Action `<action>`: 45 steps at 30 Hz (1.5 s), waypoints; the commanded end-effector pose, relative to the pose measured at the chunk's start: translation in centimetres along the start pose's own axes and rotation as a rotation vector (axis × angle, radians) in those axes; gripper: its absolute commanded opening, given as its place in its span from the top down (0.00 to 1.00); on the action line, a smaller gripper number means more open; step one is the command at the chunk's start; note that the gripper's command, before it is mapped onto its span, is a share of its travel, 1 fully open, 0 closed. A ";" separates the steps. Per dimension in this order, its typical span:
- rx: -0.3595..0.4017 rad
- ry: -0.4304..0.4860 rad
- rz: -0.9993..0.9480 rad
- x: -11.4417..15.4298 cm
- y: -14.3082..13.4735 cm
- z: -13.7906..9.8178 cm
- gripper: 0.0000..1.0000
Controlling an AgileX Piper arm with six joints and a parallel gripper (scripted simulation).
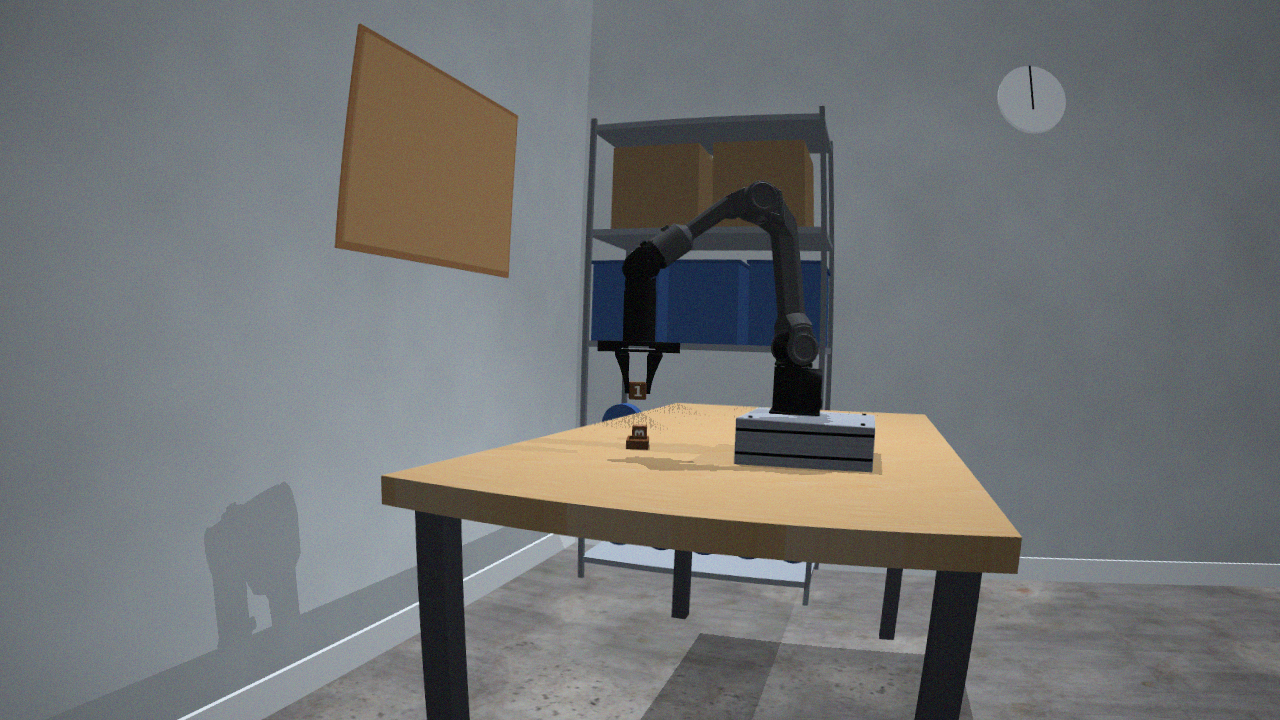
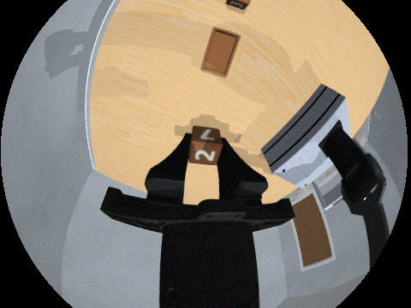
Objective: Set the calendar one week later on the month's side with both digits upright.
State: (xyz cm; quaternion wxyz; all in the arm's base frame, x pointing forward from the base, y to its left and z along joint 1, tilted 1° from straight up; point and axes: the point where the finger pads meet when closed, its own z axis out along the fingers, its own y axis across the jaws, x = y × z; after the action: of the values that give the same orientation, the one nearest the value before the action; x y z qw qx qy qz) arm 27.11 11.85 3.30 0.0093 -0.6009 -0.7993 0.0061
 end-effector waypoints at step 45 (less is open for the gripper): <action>0.001 -0.003 0.087 0.5 0.0 6.8 0.65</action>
State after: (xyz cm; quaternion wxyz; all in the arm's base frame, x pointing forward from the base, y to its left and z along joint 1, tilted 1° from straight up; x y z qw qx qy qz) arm 26.81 12.31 -3.08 0.0077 -0.6356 -0.7720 0.0076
